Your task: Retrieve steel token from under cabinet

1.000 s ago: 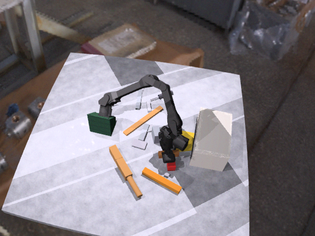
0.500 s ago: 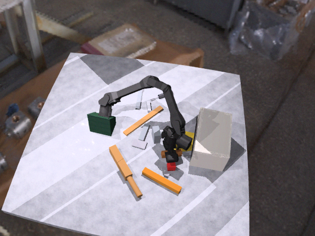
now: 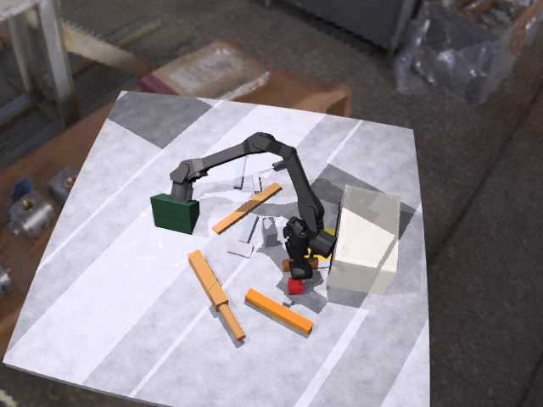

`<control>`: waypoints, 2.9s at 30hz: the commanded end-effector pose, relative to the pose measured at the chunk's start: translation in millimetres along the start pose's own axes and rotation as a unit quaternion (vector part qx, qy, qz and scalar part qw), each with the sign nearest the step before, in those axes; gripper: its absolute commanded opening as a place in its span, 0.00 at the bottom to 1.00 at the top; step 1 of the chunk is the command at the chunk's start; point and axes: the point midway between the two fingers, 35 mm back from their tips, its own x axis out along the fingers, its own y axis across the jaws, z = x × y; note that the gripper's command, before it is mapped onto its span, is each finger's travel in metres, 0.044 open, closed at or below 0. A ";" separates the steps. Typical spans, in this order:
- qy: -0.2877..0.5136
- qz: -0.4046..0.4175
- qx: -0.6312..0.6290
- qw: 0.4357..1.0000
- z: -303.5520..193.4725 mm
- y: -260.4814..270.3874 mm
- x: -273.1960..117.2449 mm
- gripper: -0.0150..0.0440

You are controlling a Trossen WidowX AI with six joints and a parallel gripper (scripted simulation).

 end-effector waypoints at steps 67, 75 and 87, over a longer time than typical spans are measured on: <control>0.001 -0.001 0.002 1.000 -44.8 13.7 1.9 0.25; 0.001 -0.001 0.002 1.000 -55.2 13.2 2.0 0.25; 0.002 -0.001 0.002 1.000 -71.5 12.4 2.1 0.25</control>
